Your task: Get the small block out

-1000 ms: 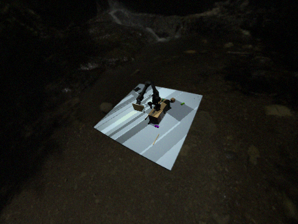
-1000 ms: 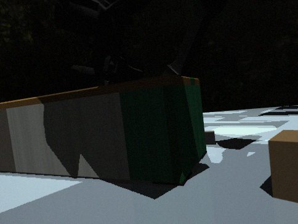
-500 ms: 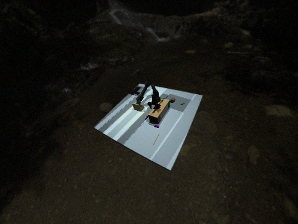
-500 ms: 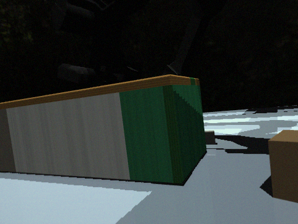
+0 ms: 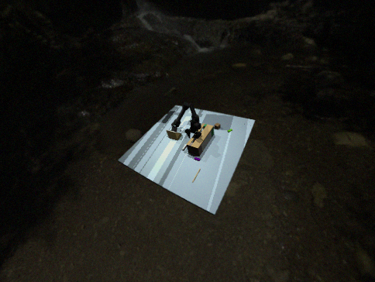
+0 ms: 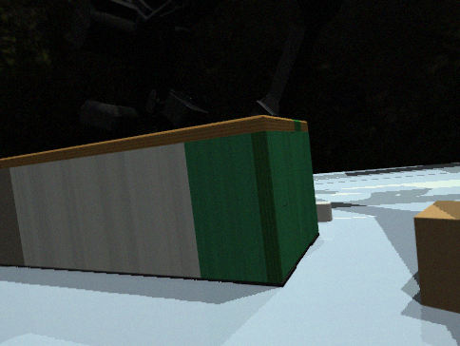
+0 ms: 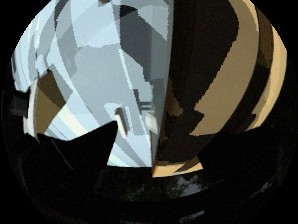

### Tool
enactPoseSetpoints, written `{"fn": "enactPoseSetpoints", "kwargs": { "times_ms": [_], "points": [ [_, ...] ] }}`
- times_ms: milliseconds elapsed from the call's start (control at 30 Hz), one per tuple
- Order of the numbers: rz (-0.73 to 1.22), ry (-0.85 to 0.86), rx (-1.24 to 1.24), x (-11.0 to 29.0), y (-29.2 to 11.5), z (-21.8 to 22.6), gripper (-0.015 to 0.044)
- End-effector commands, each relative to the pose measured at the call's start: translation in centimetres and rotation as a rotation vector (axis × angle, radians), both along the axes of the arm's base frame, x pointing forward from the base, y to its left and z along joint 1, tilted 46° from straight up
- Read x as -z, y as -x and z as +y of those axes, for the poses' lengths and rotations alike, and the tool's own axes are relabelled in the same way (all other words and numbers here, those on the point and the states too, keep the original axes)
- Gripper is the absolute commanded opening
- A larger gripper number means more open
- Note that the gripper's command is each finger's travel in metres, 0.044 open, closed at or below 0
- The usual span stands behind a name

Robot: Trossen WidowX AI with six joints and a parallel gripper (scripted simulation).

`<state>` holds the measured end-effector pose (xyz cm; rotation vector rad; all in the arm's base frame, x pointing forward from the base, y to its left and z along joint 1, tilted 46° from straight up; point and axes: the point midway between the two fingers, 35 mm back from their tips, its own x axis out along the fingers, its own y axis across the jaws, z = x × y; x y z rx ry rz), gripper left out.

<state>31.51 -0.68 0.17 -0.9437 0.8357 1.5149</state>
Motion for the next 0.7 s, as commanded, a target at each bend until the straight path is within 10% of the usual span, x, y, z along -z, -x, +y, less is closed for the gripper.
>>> {"fn": "enactPoseSetpoints", "kwargs": {
  "times_ms": [0,667],
  "points": [
    [-0.002,0.004,-0.004,0.4,-0.1,-0.4,0.04],
    [-0.002,0.004,-0.004,1.8,-0.3,-1.8,0.04]
  ]
}}
